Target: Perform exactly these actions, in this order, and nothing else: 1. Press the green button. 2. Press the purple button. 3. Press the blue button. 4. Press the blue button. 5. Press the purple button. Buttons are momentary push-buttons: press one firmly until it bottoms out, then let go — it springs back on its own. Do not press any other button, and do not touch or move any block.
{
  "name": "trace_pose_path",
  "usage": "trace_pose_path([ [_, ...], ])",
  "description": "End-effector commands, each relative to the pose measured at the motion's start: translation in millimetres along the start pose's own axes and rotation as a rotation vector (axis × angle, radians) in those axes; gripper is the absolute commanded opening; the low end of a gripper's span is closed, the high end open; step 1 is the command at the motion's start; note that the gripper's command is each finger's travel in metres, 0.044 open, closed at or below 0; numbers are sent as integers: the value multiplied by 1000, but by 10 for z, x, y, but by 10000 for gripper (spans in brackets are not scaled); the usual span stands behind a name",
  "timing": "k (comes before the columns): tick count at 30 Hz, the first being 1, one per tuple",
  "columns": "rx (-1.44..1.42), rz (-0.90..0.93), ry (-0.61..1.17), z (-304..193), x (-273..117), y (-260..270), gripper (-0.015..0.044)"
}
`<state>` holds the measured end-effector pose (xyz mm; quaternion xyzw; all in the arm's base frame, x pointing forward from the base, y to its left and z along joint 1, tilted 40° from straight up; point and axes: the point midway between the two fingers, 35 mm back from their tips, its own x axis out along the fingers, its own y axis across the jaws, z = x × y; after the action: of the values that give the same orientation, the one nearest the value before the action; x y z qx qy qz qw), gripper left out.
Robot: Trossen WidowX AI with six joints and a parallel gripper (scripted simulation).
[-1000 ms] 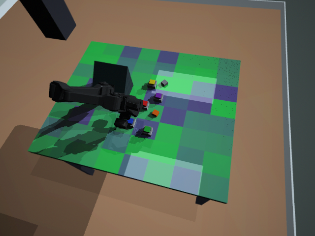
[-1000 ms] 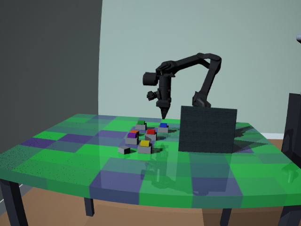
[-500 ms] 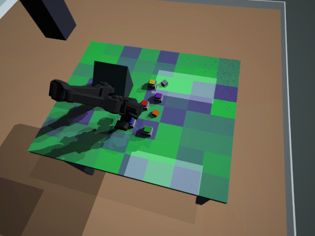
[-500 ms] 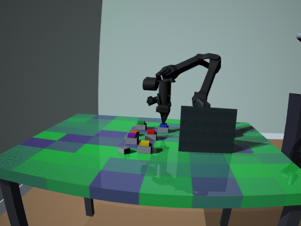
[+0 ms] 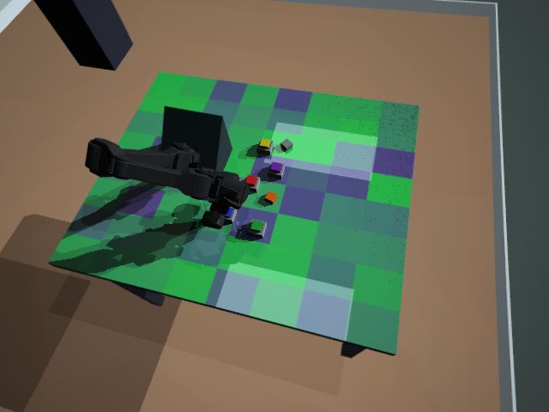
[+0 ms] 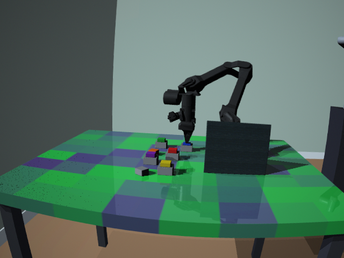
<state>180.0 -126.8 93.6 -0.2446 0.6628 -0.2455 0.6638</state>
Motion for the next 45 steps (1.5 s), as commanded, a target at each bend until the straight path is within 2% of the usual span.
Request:
trace_pose_path([
  [1,-4,2,2,-4,6,6,20],
  [7,-1,1,0,0,-16,2,20],
  [12,-4,3,2,-2,-325,7,20],
  [45,-4,2,2,-4,6,6,20],
])
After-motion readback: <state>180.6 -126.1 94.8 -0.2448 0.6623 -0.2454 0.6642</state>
